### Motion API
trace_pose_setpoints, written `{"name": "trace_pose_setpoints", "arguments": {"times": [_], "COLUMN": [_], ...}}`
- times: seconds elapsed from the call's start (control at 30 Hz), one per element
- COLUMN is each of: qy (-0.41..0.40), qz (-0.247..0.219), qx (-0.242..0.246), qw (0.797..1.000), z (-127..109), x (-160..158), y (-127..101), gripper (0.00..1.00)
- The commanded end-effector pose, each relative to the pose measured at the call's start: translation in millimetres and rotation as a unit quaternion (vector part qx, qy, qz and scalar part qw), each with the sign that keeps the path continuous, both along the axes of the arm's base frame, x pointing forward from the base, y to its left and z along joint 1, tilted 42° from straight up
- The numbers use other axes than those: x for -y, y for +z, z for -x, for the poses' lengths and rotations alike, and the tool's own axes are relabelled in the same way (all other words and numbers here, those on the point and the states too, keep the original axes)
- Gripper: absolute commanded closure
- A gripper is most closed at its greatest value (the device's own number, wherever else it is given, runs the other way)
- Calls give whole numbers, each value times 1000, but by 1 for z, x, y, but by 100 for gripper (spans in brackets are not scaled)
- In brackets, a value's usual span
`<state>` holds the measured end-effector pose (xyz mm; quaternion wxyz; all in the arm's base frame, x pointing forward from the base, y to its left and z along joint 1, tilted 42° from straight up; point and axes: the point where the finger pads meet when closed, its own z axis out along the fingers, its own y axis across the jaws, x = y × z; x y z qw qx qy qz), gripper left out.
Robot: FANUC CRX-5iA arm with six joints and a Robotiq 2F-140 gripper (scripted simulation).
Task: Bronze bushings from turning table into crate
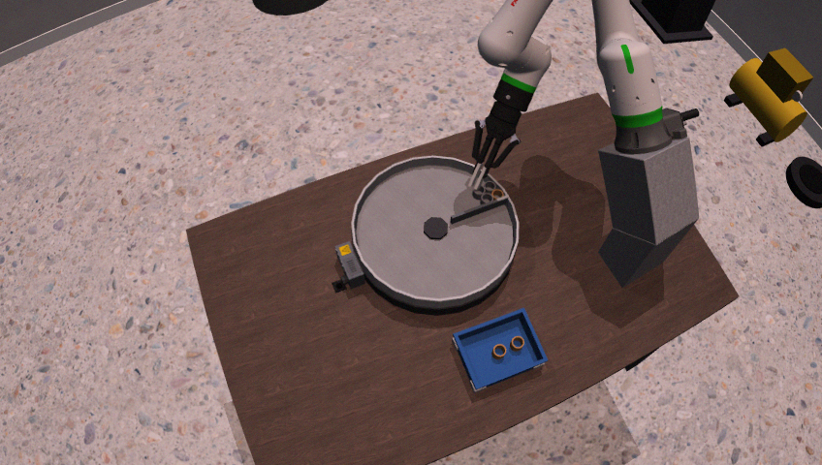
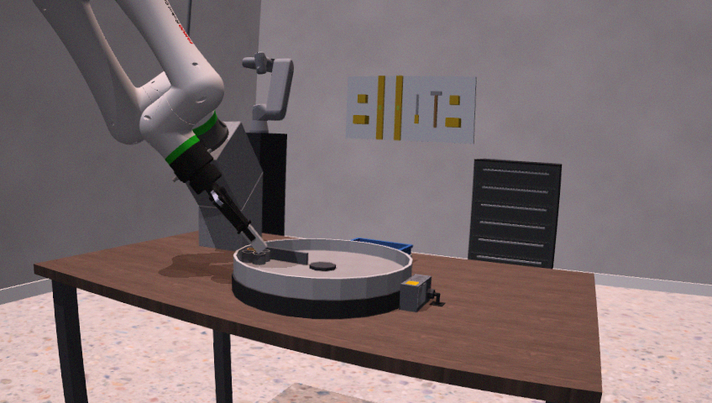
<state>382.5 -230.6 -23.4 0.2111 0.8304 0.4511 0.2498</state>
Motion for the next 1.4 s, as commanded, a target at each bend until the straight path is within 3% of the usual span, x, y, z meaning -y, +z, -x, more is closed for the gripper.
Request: {"name": "trace_pose_setpoints", "arguments": {"times": [0.0, 1.37], "qy": [0, 0], "qz": [0, 0], "qx": [0, 0], "qw": [1000, 1000], "z": [0, -2], "x": [1, 7], "y": [-1, -8], "gripper": [94, 94]}}
